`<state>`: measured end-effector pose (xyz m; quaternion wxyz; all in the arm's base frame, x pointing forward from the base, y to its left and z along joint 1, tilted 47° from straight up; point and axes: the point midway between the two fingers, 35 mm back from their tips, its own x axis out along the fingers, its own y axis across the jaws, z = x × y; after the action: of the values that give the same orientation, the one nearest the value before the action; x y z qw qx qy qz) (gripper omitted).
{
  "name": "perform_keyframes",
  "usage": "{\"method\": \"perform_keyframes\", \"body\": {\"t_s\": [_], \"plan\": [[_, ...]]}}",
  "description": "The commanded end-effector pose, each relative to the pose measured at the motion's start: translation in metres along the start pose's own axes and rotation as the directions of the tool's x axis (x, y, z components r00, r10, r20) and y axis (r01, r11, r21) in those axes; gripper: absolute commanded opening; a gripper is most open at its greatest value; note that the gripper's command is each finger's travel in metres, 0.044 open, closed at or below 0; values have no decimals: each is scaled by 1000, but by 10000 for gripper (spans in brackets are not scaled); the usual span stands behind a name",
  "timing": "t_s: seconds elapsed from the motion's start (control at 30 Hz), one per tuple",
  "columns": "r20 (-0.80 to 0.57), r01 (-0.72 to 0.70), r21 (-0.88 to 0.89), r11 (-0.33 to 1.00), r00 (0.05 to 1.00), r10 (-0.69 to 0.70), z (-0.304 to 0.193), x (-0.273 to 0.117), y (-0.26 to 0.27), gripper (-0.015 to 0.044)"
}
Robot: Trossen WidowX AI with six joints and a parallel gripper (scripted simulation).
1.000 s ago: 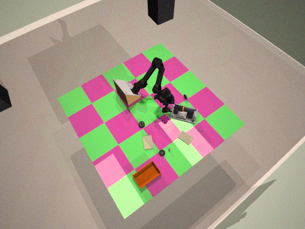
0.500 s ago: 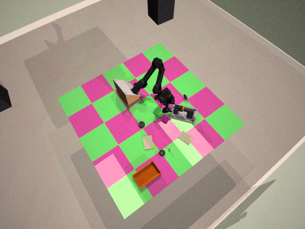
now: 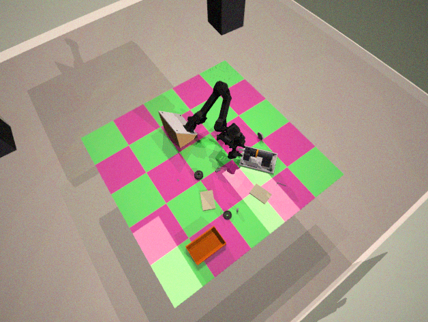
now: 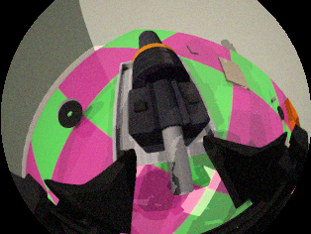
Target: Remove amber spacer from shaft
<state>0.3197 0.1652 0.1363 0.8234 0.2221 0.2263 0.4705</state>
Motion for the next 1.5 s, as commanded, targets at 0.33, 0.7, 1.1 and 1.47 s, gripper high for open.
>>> {"method": "perform_keyframes", "body": {"t_s": [0.33,0.7,1.1,1.47], "plan": [[0,0,0,1000,1000,0,0,0,0,0],[2,3,3,1000,1000,-3,-3,-3,0,0],[2,3,3,1000,1000,-3,-9,-9,0,0],[2,3,3,1000,1000,-3,-12,-12,0,0]]}}
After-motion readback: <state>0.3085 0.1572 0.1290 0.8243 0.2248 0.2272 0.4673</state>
